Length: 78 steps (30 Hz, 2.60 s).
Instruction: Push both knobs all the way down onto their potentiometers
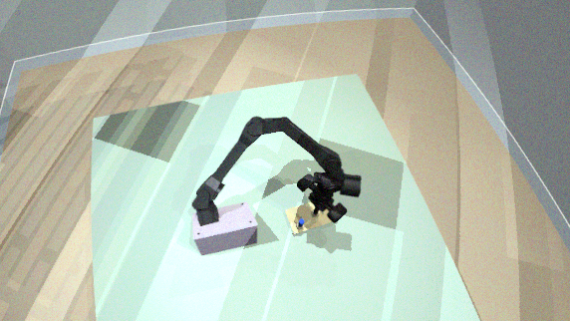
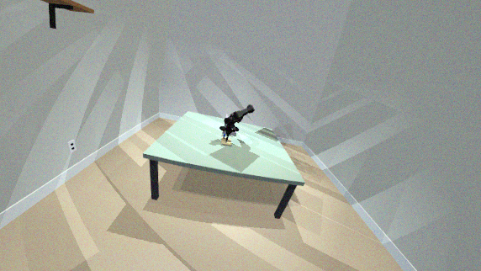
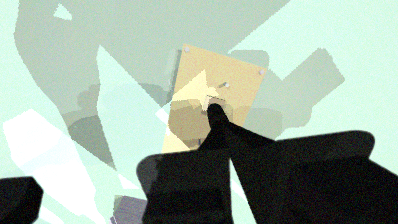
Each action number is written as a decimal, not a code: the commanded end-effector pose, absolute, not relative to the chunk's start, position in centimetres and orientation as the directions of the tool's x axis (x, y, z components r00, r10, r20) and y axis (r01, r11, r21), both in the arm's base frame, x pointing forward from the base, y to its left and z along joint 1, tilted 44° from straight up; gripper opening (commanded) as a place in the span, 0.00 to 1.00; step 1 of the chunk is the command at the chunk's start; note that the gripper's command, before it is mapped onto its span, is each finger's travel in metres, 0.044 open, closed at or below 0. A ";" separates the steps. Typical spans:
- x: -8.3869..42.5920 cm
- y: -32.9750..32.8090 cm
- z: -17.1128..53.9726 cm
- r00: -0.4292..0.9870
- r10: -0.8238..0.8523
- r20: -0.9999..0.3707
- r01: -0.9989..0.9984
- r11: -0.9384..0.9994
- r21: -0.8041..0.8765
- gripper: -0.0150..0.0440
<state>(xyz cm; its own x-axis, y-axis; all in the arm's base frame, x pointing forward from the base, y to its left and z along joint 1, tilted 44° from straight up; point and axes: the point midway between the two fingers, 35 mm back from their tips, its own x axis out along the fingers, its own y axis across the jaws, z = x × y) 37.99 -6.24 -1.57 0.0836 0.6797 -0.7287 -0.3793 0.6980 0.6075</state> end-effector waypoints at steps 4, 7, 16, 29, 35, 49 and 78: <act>37.9 -6.0 -1.8 0.084 0.683 -0.726 -0.374 0.697 0.612 0.25; 37.9 -6.0 -1.8 0.084 0.683 -0.726 -0.374 0.697 0.612 0.25; 38.0 -5.8 -2.0 0.084 0.683 -0.726 -0.374 0.697 0.612 0.25; 37.9 -5.9 -1.9 0.084 0.683 -0.726 -0.374 0.697 0.612 0.25; 38.0 -5.8 -2.0 0.084 0.683 -0.726 -0.374 0.697 0.612 0.25; 38.0 -5.7 -2.1 0.084 0.683 -0.725 -0.374 0.696 0.613 0.25; 38.0 -5.5 -2.4 0.084 0.683 -0.725 -0.374 0.696 0.613 0.25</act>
<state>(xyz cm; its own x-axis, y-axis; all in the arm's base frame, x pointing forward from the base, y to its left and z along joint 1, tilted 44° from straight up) 37.98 -5.83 -2.11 0.0868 0.6808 -0.7273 -0.3735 0.6990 0.6098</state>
